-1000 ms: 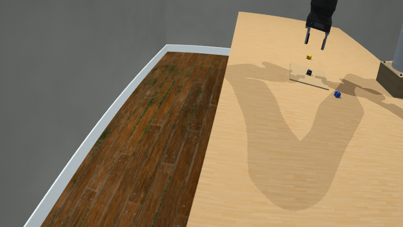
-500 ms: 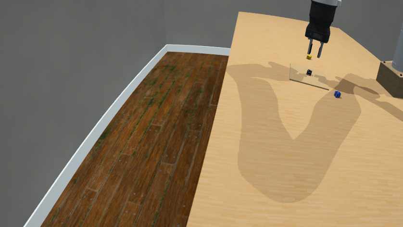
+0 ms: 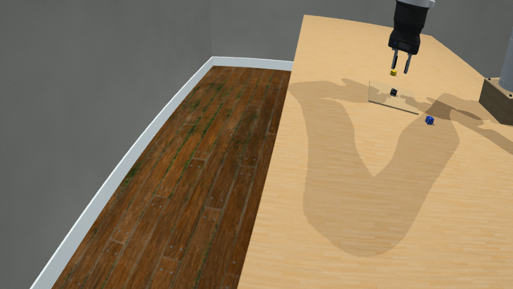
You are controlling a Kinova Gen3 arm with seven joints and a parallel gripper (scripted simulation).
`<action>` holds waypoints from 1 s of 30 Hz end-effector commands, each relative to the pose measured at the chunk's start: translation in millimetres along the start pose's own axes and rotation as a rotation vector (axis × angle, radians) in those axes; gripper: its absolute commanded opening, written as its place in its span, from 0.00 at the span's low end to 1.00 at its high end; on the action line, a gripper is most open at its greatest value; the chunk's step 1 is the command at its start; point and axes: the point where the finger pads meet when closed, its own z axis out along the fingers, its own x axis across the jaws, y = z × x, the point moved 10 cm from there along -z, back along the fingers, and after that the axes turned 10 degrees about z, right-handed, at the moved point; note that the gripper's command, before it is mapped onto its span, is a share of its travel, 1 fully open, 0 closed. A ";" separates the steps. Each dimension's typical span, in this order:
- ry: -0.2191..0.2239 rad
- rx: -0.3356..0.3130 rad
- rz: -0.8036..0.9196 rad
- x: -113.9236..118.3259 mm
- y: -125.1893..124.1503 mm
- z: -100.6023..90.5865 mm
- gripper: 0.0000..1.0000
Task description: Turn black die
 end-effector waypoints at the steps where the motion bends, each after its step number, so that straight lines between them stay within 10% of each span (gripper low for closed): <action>1: -0.001 -0.001 0.000 -0.2 0.1 -0.4 0.64; 30: -0.001 -0.001 0.000 -0.2 0.1 8.3 0.64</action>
